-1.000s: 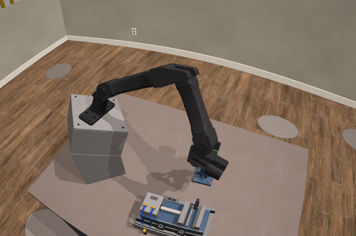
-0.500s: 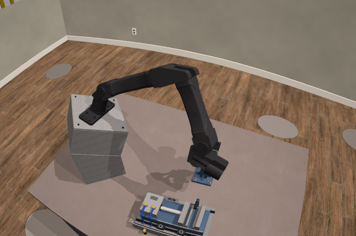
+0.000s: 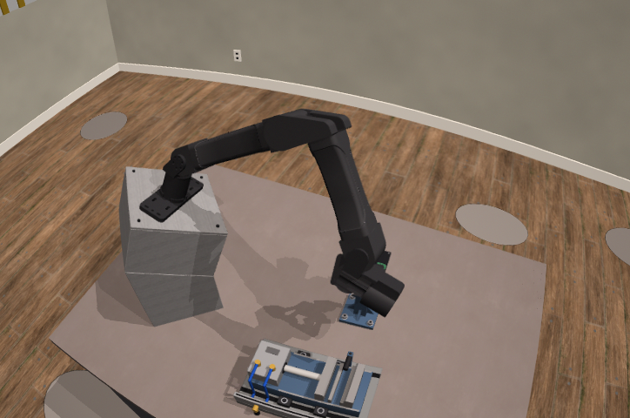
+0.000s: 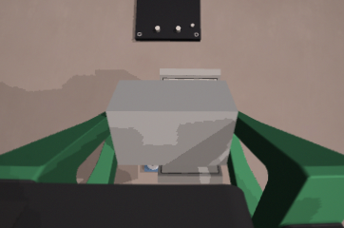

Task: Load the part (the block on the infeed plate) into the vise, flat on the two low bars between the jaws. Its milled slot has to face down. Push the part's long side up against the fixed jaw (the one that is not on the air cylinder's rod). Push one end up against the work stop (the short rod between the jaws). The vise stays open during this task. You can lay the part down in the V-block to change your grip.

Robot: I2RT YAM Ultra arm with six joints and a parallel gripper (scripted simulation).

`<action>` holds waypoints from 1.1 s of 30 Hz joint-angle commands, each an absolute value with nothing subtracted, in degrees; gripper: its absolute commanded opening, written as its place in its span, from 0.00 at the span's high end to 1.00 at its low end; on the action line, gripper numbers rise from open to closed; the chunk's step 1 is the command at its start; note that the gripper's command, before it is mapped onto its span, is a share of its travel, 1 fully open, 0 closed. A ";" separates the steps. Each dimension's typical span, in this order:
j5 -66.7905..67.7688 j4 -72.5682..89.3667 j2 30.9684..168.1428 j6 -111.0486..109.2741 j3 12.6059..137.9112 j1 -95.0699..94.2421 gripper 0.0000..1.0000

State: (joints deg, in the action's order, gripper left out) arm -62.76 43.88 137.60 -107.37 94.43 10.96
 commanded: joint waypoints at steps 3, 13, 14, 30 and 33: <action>-64.51 45.98 135.12 -108.12 93.61 12.20 1.00; -64.52 47.34 134.34 -108.76 93.64 12.48 1.00; -64.52 47.46 134.27 -108.81 93.65 12.50 1.00; -64.52 48.63 133.64 -109.39 93.90 12.74 1.00; -64.52 48.72 133.60 -109.43 93.92 12.76 1.00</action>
